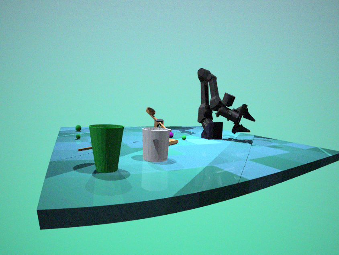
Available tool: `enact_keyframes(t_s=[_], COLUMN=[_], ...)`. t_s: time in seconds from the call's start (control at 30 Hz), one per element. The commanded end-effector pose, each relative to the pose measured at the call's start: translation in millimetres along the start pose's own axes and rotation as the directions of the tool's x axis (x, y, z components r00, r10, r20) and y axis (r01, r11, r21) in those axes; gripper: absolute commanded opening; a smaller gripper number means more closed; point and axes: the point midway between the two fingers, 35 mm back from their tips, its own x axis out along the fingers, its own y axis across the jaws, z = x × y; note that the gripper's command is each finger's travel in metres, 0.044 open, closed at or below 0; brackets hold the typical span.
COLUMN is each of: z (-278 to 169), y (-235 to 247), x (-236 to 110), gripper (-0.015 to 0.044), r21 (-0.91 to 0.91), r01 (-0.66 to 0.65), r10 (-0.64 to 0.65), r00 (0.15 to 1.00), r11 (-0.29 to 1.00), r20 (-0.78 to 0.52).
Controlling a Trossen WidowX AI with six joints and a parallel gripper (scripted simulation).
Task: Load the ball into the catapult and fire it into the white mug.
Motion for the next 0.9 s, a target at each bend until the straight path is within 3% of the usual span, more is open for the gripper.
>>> enact_keyframes(t_s=[0.0, 0.43, 0.87], z=[-0.4, -33.7, -72.9], y=[-0.6, -49.0, -100.0], x=[0.2, 5.4, -5.8], gripper=[0.0426, 0.0440, 0.0440], r21=[0.005, 0.379, 0.680], r01=[0.001, 0.108, 0.272], r10=[-0.001, -0.056, -0.093], r00=[1.000, 0.988, 0.953], r11=[1.000, 0.919, 0.681], r20=[-0.002, -0.146, -0.288])
